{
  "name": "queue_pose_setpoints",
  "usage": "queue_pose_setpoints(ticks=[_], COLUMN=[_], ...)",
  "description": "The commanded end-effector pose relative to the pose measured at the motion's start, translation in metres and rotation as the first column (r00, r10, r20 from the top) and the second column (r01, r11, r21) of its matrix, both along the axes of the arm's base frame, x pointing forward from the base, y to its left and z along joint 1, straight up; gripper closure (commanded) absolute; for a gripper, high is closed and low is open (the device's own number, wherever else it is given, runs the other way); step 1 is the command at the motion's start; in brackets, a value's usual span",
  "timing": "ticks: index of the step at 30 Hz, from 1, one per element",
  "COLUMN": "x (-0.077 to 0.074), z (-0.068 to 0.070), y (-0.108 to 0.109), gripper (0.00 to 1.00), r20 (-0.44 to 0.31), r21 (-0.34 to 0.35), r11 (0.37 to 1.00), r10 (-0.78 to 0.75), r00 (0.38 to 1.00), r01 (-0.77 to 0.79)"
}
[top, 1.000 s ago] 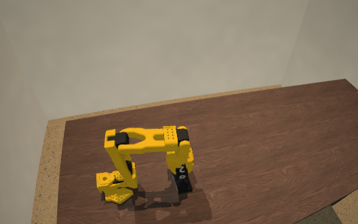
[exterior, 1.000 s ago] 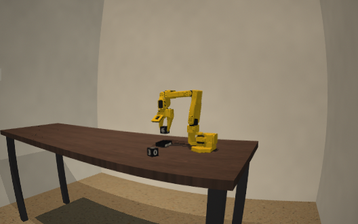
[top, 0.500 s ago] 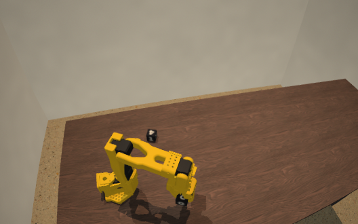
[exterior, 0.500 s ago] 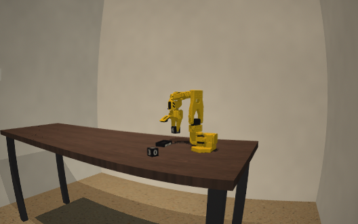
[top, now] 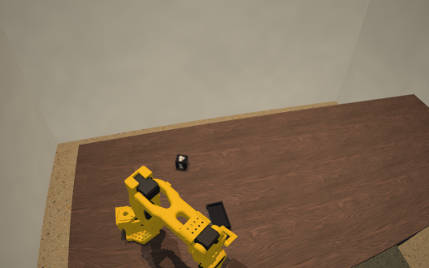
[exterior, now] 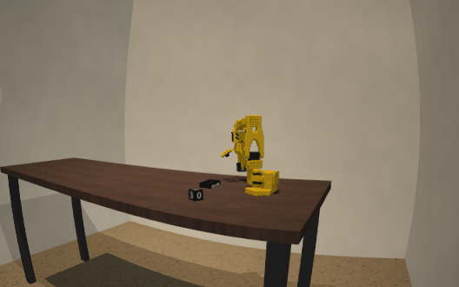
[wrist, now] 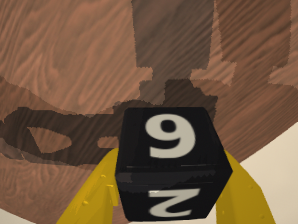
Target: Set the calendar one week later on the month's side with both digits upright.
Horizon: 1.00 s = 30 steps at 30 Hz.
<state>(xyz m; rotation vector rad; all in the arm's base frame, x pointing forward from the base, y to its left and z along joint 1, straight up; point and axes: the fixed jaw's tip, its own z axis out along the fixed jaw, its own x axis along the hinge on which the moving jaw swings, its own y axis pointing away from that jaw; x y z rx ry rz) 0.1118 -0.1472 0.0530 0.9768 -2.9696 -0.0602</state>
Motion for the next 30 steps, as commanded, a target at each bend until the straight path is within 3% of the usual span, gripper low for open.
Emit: queue_pose_setpoints(ticks=[1,30], x=[0.0,0.0022], z=[0.0061,0.0102], y=[-0.0122,-0.0173], gripper=[1.0,1.0], r20=[0.036,0.055], r21=[-0.045,-0.07], r11=[0.998,0.996], r10=[-0.044,-0.044], r00=[0.998,0.998], r01=[0.045,0.048])
